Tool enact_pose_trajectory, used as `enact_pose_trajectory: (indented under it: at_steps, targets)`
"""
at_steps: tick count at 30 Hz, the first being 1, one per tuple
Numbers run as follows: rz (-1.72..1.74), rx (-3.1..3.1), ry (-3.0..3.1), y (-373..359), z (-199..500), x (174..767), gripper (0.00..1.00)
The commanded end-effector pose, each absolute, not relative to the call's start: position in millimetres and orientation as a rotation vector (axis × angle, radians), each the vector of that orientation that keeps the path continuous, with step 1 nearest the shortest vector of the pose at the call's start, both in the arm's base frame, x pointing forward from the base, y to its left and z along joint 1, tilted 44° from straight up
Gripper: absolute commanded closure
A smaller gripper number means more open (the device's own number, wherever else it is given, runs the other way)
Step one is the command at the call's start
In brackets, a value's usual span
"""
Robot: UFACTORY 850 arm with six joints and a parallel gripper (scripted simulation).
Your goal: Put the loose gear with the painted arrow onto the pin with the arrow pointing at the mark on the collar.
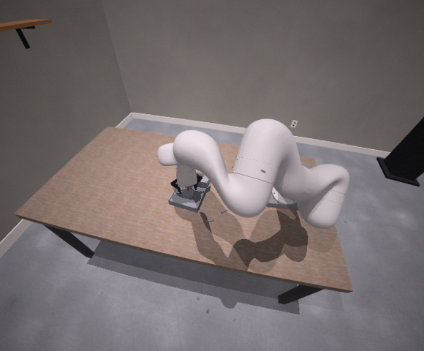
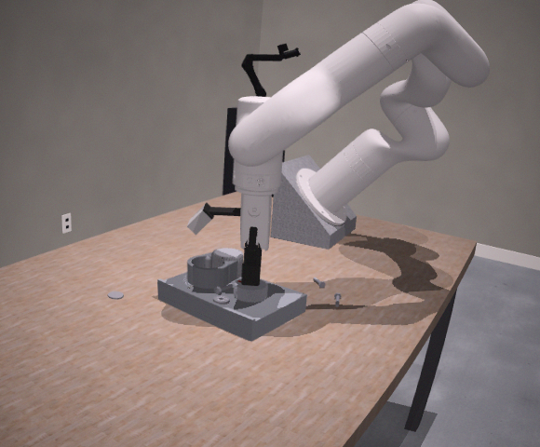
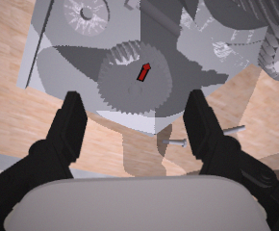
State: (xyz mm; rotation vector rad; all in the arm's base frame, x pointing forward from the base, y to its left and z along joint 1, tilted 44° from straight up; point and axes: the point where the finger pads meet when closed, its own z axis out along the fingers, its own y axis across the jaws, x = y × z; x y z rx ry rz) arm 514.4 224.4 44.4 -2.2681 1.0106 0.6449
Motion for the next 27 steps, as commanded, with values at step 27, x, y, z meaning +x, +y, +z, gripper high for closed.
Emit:
enact_pose_trajectory:
  at_steps: [27]
  targets:
    - [0.643,-2.268,1.011,230.0,38.5,513.6,0.07]
